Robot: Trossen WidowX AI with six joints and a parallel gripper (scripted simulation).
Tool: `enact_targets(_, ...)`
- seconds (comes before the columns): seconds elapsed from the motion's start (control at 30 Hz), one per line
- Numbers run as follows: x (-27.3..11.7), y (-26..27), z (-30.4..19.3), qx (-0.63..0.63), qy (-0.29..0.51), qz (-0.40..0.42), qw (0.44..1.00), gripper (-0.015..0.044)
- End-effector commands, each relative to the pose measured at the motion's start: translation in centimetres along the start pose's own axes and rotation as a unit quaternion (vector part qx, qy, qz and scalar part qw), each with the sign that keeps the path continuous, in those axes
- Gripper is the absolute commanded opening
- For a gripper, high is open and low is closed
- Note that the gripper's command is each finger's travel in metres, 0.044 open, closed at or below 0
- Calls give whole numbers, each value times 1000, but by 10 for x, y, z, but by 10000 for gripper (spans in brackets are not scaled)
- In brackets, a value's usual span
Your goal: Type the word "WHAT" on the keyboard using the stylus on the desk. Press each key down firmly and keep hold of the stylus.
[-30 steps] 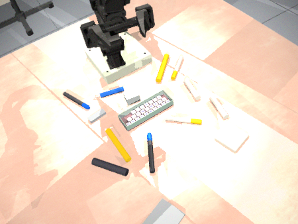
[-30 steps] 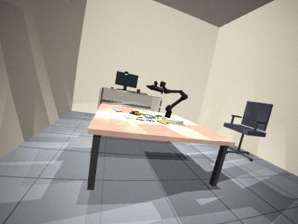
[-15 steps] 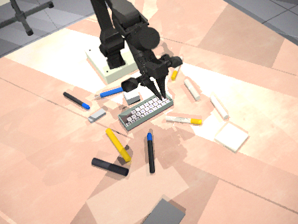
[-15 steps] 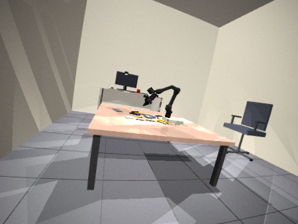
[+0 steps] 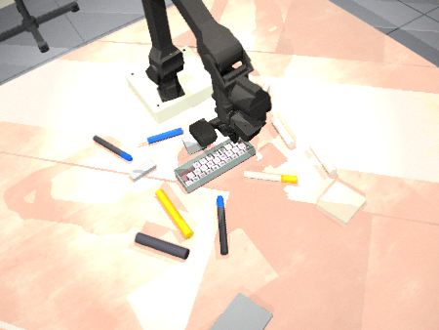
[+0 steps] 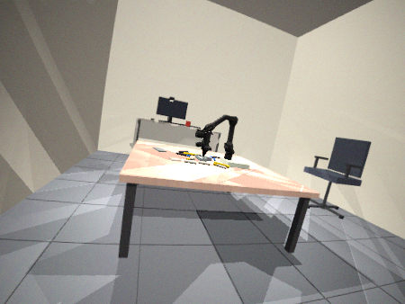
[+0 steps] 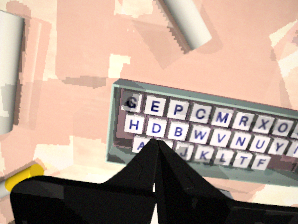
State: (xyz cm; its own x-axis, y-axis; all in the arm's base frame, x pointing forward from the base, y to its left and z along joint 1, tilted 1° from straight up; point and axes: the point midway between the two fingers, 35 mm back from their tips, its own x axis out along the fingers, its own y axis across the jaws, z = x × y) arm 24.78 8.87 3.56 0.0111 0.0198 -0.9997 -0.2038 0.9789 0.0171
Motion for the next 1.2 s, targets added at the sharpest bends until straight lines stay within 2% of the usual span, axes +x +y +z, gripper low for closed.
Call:
enact_targets(0.0, -1, 1, 2, 1, 1, 1, 1000, 0)
enact_targets(0.23, -1, -59, 2, 1, 1, -1, 1000, 0)
enact_targets(0.57, -1, -63, 2, 1, 1, -2, 1000, 0)
enact_targets(0.77, -2, -120, 2, 1, 1, -4, 1000, 0)
enact_targets(1.17, -2, -116, -5, 1, 1, -4, 1000, 0)
